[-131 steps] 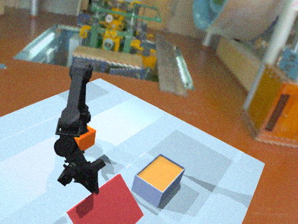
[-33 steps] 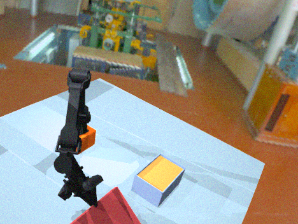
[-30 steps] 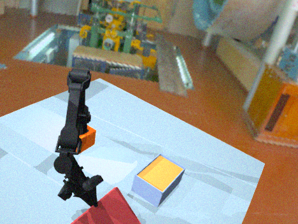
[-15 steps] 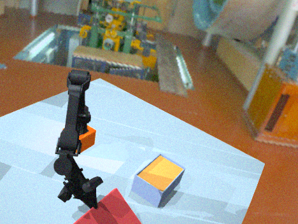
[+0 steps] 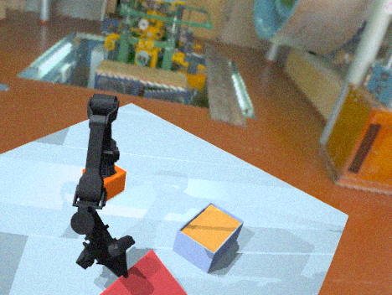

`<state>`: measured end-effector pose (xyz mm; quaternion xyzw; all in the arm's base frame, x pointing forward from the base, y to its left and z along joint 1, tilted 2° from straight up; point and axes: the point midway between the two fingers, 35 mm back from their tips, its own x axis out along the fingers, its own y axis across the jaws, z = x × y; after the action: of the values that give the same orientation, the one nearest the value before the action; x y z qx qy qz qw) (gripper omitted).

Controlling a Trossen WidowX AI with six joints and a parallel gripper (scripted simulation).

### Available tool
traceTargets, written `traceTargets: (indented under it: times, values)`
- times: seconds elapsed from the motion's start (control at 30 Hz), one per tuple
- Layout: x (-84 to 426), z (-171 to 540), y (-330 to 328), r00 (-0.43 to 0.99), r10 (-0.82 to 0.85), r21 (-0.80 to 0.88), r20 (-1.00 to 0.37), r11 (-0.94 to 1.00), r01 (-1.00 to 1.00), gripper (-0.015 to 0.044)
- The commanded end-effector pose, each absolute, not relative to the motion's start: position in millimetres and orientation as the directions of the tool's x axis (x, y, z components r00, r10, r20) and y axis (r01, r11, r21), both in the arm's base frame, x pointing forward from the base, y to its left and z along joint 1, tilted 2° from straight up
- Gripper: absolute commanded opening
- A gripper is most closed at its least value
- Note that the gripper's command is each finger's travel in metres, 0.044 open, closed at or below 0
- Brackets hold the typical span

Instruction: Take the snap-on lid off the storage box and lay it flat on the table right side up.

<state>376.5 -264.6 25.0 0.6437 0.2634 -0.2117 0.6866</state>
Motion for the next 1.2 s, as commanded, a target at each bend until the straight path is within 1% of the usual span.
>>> traceTargets:
  times: [0.0,1.07,1.17]
  values:
    - [373,10,-261,0.755,0.057,0.757,-0.654,0.071,0.650,0.0000]
    - [372,-15,-261,0.754,0.057,0.756,-0.654,0.070,0.650,0.0000]
    - [376,-5,-264,0.755,0.057,0.757,-0.654,0.071,0.650,0.0079]
